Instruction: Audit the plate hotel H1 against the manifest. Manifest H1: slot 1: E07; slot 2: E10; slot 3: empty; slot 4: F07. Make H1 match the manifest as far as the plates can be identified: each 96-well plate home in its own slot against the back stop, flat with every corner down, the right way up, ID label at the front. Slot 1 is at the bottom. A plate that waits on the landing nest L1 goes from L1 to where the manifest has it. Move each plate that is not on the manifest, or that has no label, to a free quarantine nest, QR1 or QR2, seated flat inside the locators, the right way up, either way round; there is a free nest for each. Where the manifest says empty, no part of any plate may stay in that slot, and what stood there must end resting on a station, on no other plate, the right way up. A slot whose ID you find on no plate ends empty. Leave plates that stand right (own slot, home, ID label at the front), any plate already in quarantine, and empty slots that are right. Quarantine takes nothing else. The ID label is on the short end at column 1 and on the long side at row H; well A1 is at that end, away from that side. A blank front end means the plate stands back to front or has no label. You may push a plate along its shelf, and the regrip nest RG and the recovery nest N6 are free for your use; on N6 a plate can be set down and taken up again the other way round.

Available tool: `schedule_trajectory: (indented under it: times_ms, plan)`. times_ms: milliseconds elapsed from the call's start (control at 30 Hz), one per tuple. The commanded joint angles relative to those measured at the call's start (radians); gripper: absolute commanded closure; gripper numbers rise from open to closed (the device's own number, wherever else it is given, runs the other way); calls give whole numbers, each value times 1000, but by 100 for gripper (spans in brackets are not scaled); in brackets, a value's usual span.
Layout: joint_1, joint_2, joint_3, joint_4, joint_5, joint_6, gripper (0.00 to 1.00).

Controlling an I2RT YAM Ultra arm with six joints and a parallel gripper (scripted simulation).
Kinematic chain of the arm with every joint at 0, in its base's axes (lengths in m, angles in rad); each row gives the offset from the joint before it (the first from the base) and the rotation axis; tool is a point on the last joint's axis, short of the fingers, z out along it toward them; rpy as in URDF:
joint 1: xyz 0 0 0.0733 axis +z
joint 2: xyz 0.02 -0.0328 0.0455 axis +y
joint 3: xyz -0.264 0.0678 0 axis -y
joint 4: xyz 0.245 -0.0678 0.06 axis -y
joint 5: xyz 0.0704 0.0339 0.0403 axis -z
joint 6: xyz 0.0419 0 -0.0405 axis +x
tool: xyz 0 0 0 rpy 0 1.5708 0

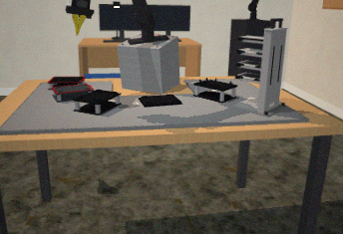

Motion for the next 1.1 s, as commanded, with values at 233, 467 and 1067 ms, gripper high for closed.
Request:
schedule_trajectory:
  times_ms: [233, 467, 1067]
  plan:
    - [69, -60, -54, 38, 17, 98, 100]
    - [109, -63, -74, 24, 21, 154, 100]
    - [227, -94, -126, 14, 37, 295, 100]
